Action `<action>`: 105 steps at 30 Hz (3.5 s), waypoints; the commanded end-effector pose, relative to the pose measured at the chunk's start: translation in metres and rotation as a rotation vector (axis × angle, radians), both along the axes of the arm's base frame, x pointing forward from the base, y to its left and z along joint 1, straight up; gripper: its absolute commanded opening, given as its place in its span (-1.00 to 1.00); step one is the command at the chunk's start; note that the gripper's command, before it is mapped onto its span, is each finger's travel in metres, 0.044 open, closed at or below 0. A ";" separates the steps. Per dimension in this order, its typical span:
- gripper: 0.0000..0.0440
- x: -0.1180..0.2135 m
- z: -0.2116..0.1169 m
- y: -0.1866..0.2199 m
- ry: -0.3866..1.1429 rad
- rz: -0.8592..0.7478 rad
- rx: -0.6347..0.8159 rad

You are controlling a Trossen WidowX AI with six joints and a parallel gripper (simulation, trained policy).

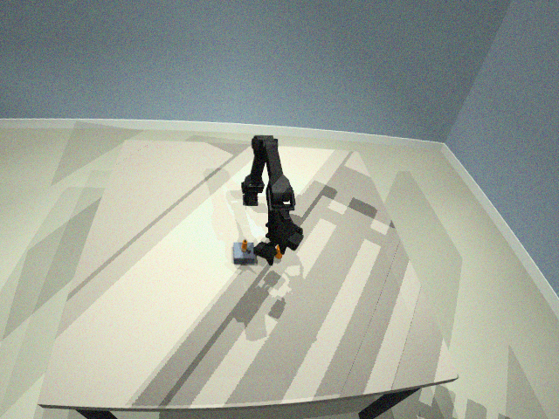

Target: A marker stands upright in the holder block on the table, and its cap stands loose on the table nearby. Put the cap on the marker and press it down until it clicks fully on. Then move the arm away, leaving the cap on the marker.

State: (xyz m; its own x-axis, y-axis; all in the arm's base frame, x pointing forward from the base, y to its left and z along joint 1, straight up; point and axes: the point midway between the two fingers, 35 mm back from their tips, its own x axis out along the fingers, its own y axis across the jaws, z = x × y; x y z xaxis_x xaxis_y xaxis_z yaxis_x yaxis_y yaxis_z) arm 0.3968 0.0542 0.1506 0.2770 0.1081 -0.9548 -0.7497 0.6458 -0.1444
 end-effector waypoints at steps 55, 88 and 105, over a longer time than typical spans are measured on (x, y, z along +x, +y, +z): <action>0.37 -0.085 -0.072 0.037 0.402 0.235 -0.138; -0.74 -0.074 -0.040 0.028 0.288 0.318 -0.179; -0.79 -0.068 0.004 -0.016 0.255 0.255 -0.158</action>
State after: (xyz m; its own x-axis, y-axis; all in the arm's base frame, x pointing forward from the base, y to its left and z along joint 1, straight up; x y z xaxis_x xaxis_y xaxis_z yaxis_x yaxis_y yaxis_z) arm 0.3279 0.0463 0.1423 -0.0102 -0.0190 -0.9998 -0.9116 0.4110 0.0015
